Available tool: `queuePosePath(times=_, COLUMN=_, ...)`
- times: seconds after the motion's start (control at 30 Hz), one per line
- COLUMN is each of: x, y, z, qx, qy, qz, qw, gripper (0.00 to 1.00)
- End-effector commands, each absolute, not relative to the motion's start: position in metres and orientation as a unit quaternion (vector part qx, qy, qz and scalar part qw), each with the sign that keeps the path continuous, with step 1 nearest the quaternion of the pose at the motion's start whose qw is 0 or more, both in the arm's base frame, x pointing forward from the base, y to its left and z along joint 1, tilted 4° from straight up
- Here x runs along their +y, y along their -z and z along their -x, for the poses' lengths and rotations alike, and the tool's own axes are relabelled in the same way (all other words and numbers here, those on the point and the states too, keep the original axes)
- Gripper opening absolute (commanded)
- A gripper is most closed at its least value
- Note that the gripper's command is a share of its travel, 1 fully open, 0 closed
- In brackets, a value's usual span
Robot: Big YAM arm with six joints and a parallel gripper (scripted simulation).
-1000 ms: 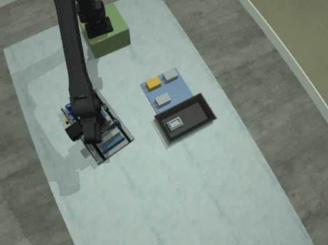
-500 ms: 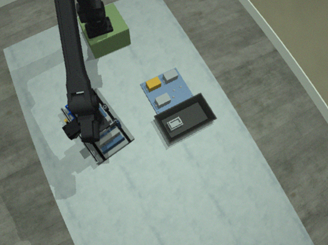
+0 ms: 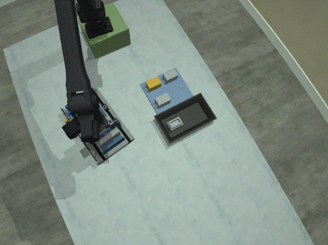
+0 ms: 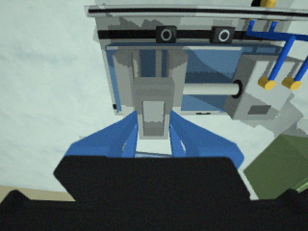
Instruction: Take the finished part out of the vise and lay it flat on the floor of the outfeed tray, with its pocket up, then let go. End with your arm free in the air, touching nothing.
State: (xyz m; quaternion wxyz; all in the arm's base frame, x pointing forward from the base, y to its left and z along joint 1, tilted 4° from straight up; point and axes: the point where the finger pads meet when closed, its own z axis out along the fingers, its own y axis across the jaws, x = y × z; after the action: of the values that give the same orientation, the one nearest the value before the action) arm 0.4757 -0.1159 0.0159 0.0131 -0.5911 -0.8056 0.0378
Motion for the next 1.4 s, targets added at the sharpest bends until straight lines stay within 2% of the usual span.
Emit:
queuePosePath(times=0.0, x=-0.110, y=-0.041, z=-0.504, qx=-0.806, qy=-0.025, qz=0.591, qw=-0.015, gripper=0.00)
queuePosePath(times=0.3, x=-0.071, y=-0.032, z=-0.520, qx=-0.802, qy=-0.025, qz=0.597, qw=-0.007, gripper=0.00)
queuePosePath(times=0.57, x=0.034, y=-0.028, z=-0.550, qx=-0.789, qy=-0.021, qz=0.613, qw=-0.005, gripper=0.00)
queuePosePath(times=0.63, x=0.034, y=-0.028, z=-0.550, qx=-0.789, qy=-0.021, qz=0.613, qw=-0.005, gripper=0.00)
queuePosePath(times=0.77, x=0.102, y=-0.025, z=-0.557, qx=-0.782, qy=-0.019, qz=0.623, qw=-0.004, gripper=0.00)
queuePosePath(times=1.1, x=0.253, y=-0.016, z=-0.541, qx=-0.765, qy=-0.018, qz=0.644, qw=0.001, gripper=0.00)
queuePosePath(times=1.37, x=0.286, y=-0.014, z=-0.533, qx=-0.755, qy=-0.019, qz=0.656, qw=0.001, gripper=0.00)
